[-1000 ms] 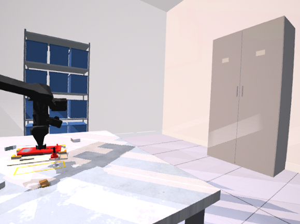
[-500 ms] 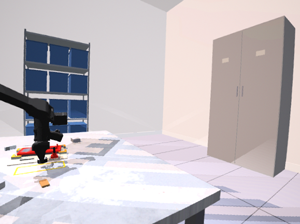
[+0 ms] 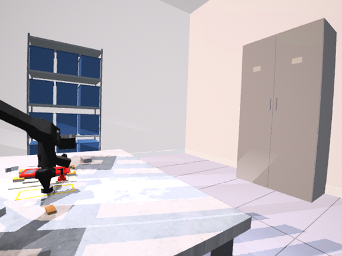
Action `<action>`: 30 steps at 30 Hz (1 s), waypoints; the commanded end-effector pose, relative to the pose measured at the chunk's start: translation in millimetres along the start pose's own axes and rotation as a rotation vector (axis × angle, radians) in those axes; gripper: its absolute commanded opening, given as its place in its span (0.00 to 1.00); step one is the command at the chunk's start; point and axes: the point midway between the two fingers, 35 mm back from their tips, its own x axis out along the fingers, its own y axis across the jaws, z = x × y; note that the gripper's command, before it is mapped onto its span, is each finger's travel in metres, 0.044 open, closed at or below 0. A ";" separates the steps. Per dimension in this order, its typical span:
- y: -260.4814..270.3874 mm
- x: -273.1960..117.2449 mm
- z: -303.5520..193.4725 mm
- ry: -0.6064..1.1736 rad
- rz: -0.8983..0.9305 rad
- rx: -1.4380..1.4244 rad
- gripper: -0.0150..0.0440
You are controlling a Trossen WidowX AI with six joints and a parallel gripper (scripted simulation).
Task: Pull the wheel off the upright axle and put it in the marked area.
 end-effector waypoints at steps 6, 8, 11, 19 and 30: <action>1.0 -21.3 1.6 0.000 0.002 -0.001 0.76; 1.3 -36.9 1.6 0.000 0.001 -0.004 0.76; 0.9 -58.3 0.2 -0.001 -0.003 -0.008 0.76; 23.8 -76.1 -29.0 0.000 0.016 -0.019 1.00; 40.7 -105.8 -82.8 0.004 0.000 -0.013 1.00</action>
